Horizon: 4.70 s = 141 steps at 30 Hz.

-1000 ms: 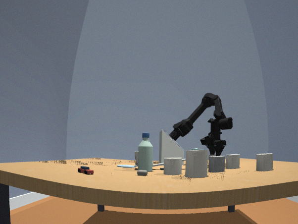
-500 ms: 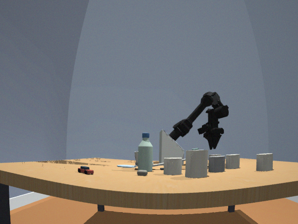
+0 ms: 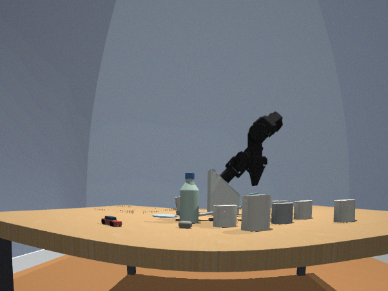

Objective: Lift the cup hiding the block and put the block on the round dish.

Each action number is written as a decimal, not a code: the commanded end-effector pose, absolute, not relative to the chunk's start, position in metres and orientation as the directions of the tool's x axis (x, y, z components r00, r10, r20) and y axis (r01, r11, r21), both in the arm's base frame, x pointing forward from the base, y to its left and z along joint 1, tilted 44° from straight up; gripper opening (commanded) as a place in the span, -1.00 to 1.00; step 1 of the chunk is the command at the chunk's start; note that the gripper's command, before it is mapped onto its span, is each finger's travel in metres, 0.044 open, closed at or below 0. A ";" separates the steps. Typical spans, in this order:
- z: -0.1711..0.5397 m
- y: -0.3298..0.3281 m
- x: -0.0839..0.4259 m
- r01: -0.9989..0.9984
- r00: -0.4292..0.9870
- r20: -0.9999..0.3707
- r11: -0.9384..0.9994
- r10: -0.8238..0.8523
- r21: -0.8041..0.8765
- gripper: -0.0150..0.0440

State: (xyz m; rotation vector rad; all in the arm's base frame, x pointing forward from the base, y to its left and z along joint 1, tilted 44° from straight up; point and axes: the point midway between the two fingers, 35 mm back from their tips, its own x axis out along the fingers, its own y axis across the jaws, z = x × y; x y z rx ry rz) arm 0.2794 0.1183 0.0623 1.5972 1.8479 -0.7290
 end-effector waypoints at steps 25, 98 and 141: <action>0.031 0.149 0.276 0.989 -0.114 -0.724 0.146 0.680 -0.019 0.39; -0.038 -0.017 0.314 0.994 -0.069 -0.747 0.110 0.661 0.006 -0.49; -0.213 -0.115 0.232 0.989 -0.109 -0.744 0.144 0.659 -0.018 -0.49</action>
